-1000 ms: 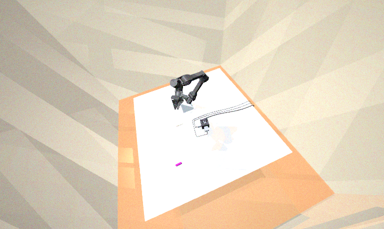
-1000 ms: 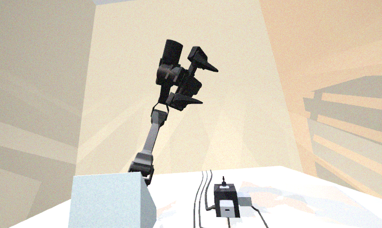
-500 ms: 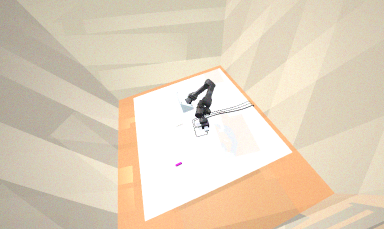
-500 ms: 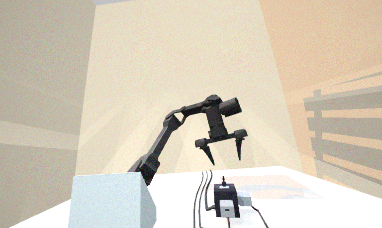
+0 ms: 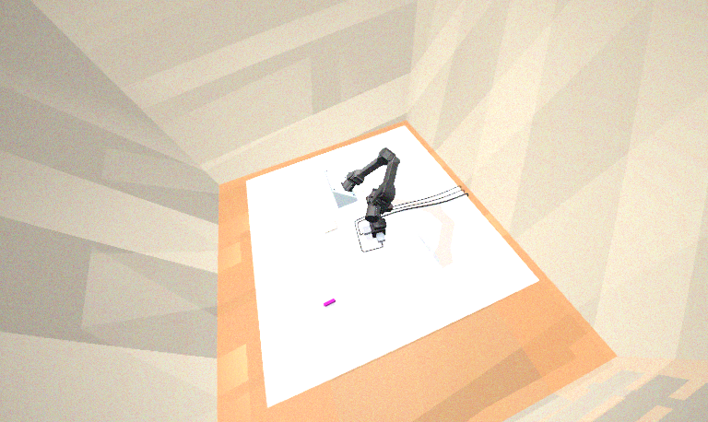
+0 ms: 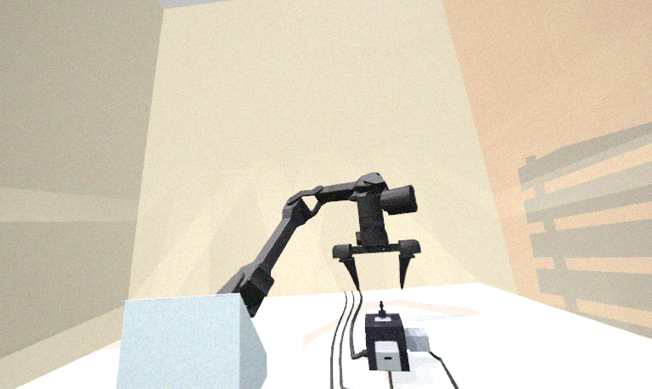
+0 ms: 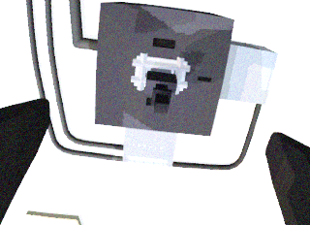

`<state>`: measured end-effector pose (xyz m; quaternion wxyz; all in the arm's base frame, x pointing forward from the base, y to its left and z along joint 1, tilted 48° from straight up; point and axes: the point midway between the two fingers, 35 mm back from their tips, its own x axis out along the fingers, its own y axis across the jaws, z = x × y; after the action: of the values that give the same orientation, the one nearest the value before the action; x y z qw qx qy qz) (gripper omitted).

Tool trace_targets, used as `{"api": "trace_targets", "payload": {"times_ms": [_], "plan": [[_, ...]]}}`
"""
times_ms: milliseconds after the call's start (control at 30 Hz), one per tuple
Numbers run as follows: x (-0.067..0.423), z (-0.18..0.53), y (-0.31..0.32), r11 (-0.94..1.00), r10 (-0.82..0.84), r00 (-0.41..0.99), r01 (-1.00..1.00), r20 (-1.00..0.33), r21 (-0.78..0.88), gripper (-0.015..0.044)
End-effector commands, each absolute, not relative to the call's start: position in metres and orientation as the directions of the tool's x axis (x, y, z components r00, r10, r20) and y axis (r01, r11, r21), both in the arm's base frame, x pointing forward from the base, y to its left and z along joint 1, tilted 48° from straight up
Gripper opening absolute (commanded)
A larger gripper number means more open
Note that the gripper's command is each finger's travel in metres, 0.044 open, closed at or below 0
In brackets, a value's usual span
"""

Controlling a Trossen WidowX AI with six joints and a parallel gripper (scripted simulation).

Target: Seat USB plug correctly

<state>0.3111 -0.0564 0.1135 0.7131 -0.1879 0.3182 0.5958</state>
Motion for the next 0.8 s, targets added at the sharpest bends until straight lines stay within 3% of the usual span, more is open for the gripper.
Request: {"api": "trace_targets", "payload": {"times_ms": [0,767], "plan": [[0.311,0.111,-0.054,0.218,0.733,0.089,-0.970,-0.674,0.110,0.0440],[0.313,0.094,-0.038,0.218,0.734,0.089,-0.970,-0.674,0.110,0.0440]]}}
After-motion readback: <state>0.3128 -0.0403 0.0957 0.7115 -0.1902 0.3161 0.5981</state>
